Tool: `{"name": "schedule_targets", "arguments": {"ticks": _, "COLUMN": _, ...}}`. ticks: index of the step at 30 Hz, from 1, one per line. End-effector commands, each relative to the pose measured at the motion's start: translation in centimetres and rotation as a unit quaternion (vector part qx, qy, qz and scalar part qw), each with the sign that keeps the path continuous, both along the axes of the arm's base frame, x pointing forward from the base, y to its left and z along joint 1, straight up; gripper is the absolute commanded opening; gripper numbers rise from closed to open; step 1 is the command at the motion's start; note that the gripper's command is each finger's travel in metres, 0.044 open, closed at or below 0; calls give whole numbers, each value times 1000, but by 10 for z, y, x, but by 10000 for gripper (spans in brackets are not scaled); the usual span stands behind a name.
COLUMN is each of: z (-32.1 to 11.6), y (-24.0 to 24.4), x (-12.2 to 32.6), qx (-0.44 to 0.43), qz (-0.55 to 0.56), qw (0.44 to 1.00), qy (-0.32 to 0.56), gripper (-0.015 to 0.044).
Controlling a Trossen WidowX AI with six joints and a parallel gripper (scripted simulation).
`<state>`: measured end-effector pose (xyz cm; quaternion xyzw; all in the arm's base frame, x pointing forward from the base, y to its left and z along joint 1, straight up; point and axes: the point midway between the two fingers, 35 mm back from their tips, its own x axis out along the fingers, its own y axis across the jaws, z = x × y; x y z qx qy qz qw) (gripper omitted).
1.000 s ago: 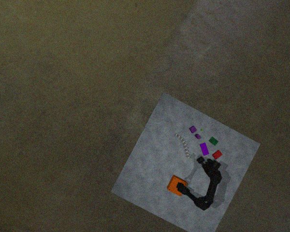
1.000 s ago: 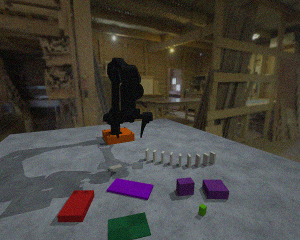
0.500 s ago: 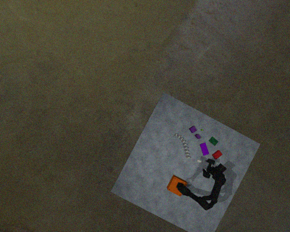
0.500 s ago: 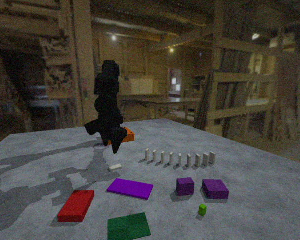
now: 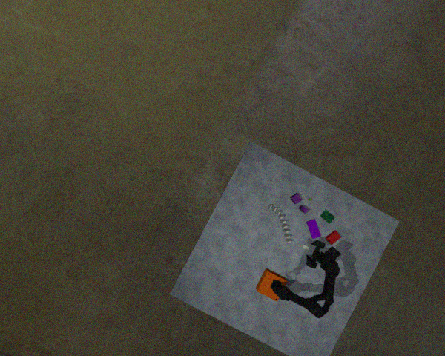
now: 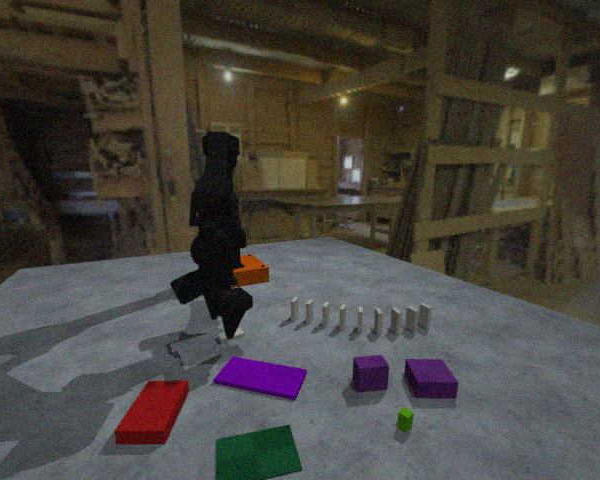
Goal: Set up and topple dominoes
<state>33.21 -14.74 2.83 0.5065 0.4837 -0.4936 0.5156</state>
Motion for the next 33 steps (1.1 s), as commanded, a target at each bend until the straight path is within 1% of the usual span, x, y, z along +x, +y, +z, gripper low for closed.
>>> {"name": "schedule_targets", "arguments": {"ticks": 1, "z": -12, "y": 1, "x": -1, "qx": 1, "qz": -3, "qw": 1000, "qy": 2, "gripper": 440}}
{"name": "schedule_targets", "arguments": {"ticks": 11, "z": -26, "y": 1, "x": 0, "qx": 1, "qz": -3, "qw": 1000, "qy": 2, "gripper": 440}}
{"name": "schedule_targets", "arguments": {"ticks": 18, "z": -27, "y": 1, "x": 0, "qx": 1, "qz": -3, "qw": 1000, "qy": 2, "gripper": 440}}
{"name": "schedule_targets", "arguments": {"ticks": 30, "z": -27, "y": 1, "x": 0, "qx": 1, "qz": -3, "qw": 1000, "qy": 2, "gripper": 125}}
{"name": "schedule_targets", "arguments": {"ticks": 31, "z": -27, "y": 1, "x": 0, "qx": 1, "qz": -3, "qw": 1000, "qy": 2, "gripper": 107}}
{"name": "schedule_targets", "arguments": {"ticks": 33, "z": -27, "y": 1, "x": 0, "qx": 1, "qz": -3, "qw": 1000, "qy": 2, "gripper": 107}}
